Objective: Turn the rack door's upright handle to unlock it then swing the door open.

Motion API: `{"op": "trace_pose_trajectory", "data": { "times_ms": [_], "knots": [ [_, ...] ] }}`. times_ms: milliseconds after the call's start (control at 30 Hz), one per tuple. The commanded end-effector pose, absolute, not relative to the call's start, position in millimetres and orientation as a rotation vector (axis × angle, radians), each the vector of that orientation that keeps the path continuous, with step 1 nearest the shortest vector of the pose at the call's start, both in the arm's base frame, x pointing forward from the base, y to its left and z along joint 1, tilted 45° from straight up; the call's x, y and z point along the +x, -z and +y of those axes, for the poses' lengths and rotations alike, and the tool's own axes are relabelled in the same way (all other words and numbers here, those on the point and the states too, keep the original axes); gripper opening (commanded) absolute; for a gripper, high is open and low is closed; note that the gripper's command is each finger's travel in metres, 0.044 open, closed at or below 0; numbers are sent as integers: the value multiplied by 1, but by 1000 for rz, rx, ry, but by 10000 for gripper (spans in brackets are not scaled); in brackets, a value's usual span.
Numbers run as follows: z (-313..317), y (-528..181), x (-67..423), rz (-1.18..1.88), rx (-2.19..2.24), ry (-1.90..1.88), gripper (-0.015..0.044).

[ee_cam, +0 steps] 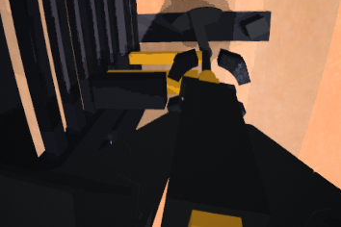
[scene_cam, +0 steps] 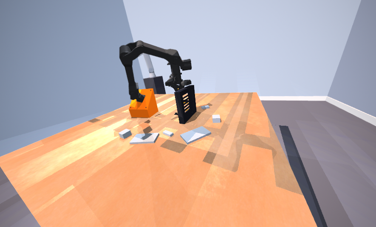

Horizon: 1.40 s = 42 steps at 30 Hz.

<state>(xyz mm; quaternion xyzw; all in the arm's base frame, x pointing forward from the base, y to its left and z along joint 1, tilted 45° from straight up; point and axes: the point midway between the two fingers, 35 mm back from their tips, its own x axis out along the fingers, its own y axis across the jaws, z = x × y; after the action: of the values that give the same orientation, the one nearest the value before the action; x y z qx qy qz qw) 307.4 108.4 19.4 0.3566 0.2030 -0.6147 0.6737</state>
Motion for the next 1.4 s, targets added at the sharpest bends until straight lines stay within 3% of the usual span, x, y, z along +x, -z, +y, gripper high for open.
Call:
{"op": "trace_pose_trajectory", "data": {
  "times_ms": [0,1367],
  "knots": [
    [108,-20,307,454,803,1384,9],
    [76,-39,260,943,116,1049,9]
  ]
}}
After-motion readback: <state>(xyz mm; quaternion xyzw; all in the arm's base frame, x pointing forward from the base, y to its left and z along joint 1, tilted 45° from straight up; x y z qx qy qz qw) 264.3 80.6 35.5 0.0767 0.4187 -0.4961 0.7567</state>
